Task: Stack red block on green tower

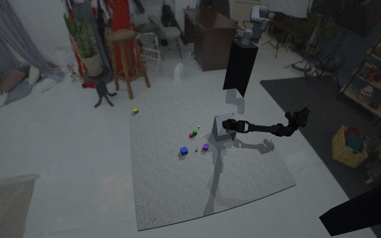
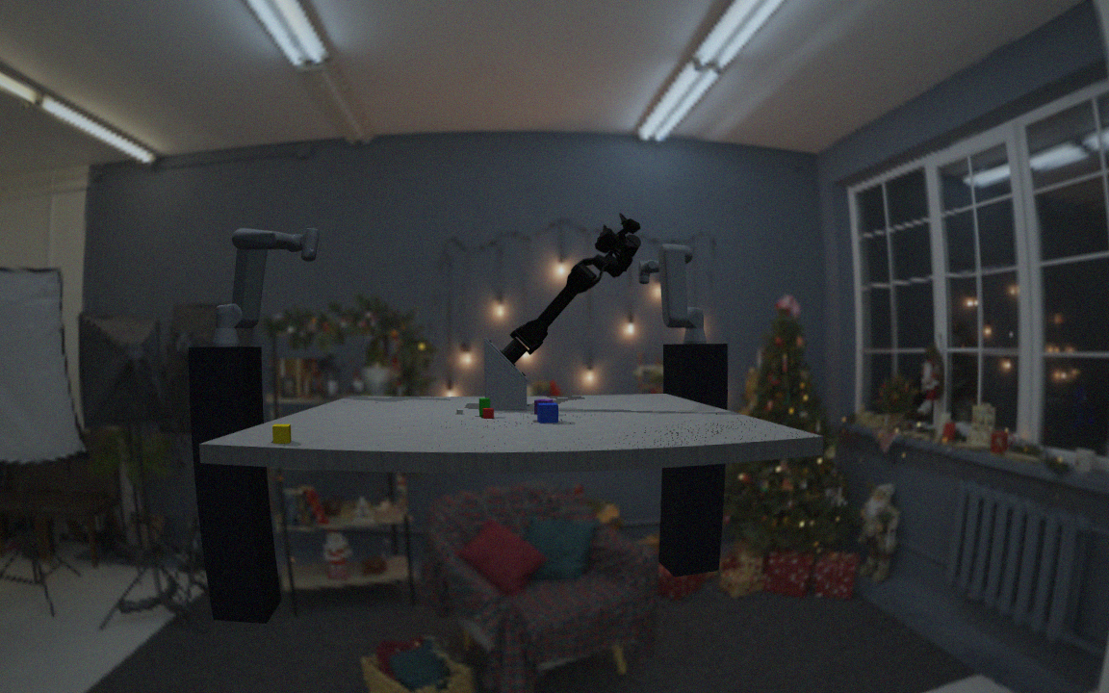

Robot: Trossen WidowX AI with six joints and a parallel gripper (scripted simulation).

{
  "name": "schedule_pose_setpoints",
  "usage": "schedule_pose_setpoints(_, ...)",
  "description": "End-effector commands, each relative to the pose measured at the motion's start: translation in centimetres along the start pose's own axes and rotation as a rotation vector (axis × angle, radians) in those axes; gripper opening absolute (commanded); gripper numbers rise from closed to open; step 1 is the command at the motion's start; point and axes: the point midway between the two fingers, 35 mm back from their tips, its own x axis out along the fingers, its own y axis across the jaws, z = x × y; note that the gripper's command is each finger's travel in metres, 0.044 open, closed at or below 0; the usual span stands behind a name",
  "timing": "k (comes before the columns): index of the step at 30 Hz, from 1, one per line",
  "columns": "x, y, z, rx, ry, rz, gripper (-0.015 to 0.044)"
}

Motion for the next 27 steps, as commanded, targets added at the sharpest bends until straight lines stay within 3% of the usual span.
schedule_pose_setpoints(1, 0.0, 0.0, 0.0, -0.001, 0.002, 0.0, 0.0426)
schedule_pose_setpoints(7, -0.9, -1.2, -2.3, -0.04, 0.103, -0.014, 0.044)
schedule_pose_setpoints(12, -3.5, 1.0, -6.3, -0.024, 0.235, 0.075, 0.044)
schedule_pose_setpoints(27, -15.9, 4.3, -16.3, 0.026, 0.672, 0.275, 0.044)
